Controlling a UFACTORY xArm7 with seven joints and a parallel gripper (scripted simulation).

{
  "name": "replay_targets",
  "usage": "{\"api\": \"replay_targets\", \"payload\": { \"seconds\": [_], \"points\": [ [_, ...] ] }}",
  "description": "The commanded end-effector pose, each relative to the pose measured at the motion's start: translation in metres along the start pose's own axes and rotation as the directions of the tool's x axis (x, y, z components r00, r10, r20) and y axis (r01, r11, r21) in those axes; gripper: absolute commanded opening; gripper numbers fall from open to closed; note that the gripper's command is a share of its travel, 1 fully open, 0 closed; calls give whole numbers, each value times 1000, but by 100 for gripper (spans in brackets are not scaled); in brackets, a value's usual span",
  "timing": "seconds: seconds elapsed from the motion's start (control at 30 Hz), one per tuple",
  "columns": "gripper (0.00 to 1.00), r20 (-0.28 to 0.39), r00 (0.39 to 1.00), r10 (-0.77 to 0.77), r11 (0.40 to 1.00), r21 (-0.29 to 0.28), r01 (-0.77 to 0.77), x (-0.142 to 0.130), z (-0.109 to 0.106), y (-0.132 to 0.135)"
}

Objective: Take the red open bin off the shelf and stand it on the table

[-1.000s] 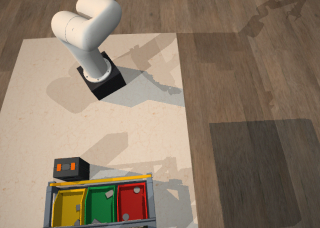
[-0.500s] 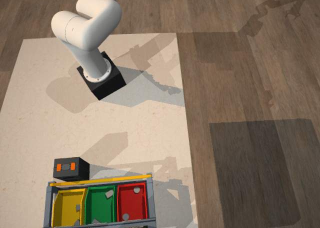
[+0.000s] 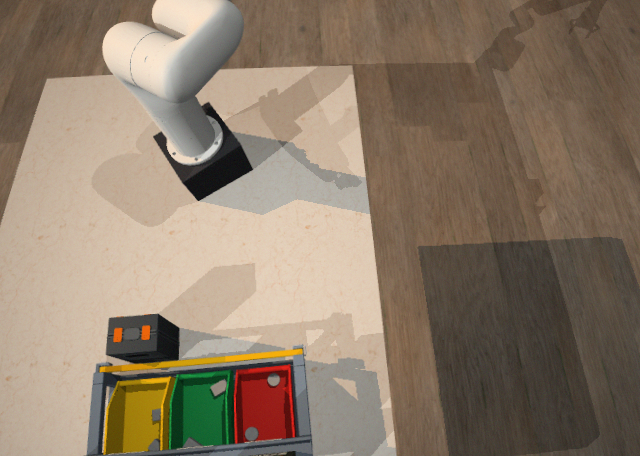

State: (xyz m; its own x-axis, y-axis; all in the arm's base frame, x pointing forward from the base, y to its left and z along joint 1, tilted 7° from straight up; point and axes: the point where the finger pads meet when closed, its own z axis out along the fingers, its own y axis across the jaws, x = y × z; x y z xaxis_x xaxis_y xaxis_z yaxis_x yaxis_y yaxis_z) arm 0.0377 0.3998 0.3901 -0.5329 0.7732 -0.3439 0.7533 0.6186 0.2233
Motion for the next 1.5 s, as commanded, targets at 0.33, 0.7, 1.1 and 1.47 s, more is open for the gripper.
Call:
{"api": "replay_targets", "payload": {
  "seconds": [0.33,0.7,1.1,1.47],
  "points": [
    [100,-2,1000,1,1000,-2,-1,-1,-1,0],
    [100,-2,1000,1,1000,-2,-1,-1,-1,0],
    [100,-31,972,234,967,110,-229,-1,-1,0],
    [100,-34,913,406,899,197,-392,-1,-1,0]
  ]
}}
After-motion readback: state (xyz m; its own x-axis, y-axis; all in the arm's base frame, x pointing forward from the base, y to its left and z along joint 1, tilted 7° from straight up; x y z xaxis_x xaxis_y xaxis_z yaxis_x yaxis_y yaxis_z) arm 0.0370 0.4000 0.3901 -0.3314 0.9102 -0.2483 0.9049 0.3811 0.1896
